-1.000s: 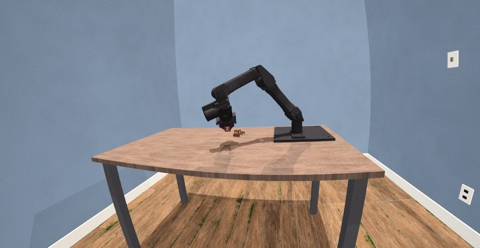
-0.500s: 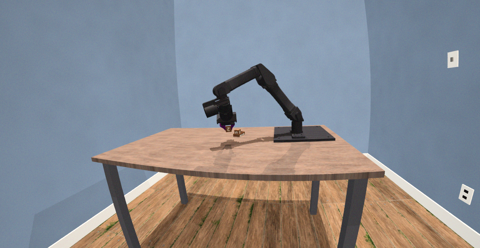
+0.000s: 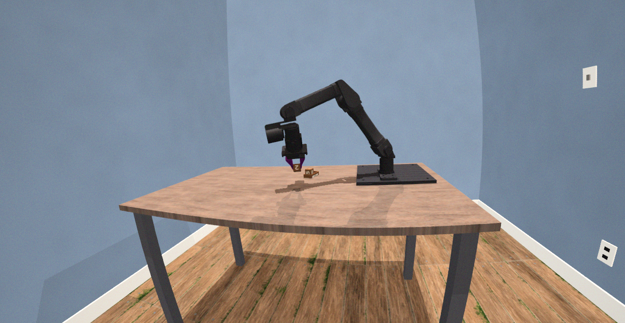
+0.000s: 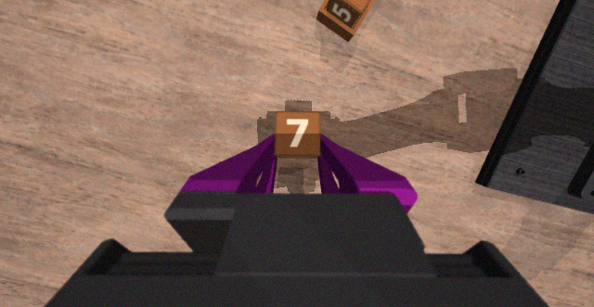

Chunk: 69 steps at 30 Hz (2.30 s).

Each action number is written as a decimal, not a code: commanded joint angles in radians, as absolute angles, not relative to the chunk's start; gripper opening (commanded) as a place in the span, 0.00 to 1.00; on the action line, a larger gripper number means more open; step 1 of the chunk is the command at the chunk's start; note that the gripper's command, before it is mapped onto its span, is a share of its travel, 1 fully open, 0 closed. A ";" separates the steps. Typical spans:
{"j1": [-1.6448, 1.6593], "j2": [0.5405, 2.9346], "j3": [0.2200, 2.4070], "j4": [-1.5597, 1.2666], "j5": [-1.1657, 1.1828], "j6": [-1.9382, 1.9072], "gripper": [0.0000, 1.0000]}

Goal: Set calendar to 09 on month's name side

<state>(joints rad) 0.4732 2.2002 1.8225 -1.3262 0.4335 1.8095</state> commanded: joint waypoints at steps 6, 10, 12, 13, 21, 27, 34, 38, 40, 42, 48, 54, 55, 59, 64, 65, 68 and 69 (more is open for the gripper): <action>0.399 2.127 1.810 -1.286 0.275 1.709 0.27; 0.393 2.122 1.807 -1.282 0.260 1.700 0.27; 0.386 2.121 1.806 -1.281 0.245 1.694 0.27; 0.379 2.119 1.806 -1.280 0.229 1.686 0.27; 0.289 2.100 1.794 -1.263 0.032 1.593 0.27; 0.274 2.096 1.793 -1.260 0.000 1.577 0.27; 0.208 2.108 1.797 -1.269 -0.145 1.508 0.27; 0.170 2.115 1.799 -1.274 -0.227 1.470 0.27; 0.162 2.116 1.800 -1.275 -0.244 1.462 0.27; 0.156 2.117 1.800 -1.276 -0.258 1.455 0.27; 0.133 2.132 1.806 -1.289 -0.311 1.426 0.27; 0.060 2.177 1.827 -1.328 -0.478 1.334 0.27; 0.060 2.177 1.827 -1.328 -0.478 1.334 0.27; 0.048 2.185 1.831 -1.335 -0.508 1.318 0.27; 0.036 2.199 1.839 -1.349 -0.536 1.297 0.27; 0.029 2.209 1.844 -1.360 -0.557 1.282 0.27; -0.003 2.250 1.866 -1.401 -0.637 1.222 0.27; -0.014 2.263 1.873 -1.415 -0.665 1.201 0.27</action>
<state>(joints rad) 0.0147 2.2585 1.8473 -1.3685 -0.5739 1.2648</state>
